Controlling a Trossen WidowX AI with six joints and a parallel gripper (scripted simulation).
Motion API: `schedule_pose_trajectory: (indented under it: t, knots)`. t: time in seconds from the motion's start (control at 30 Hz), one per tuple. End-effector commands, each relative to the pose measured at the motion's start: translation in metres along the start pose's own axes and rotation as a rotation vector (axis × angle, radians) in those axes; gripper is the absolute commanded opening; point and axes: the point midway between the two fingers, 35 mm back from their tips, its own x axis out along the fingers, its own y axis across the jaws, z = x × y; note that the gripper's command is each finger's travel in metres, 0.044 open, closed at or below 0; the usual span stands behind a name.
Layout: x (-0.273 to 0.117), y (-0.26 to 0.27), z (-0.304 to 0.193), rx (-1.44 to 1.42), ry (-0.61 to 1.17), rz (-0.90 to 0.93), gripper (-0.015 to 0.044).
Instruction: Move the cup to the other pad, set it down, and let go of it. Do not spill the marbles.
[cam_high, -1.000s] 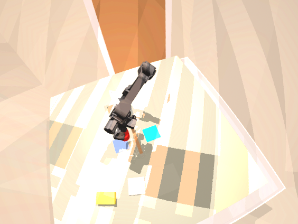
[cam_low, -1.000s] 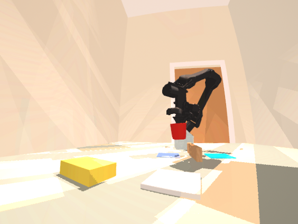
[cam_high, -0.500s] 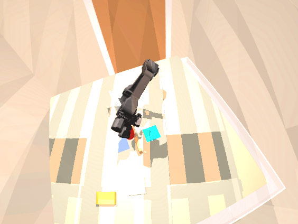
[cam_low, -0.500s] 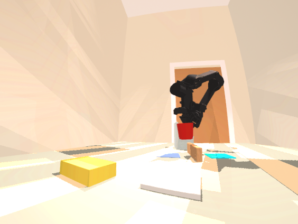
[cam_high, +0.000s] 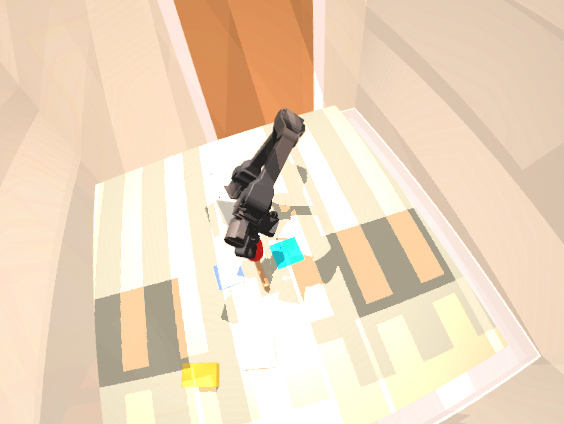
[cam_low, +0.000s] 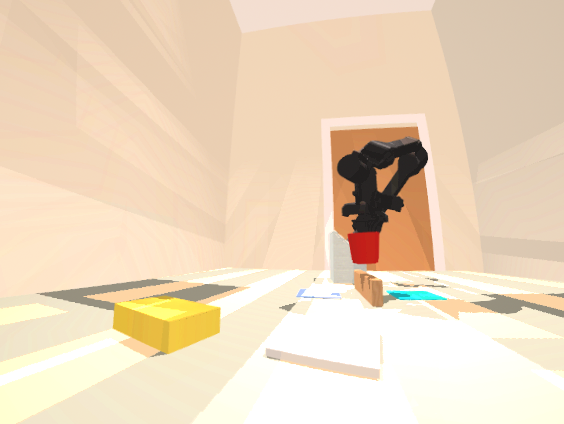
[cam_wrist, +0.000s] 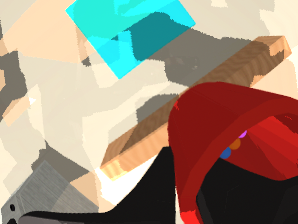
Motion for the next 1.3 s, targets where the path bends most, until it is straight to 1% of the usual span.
schedule_pose_trajectory:
  t: [0.0, 1.27]
  knots:
    - [-0.001, 0.005, 0.010, 0.002, -0.007, -0.003, 0.0000]
    - [-0.005, 0.050, 0.086, 0.002, -0.011, 0.000, 0.0000]
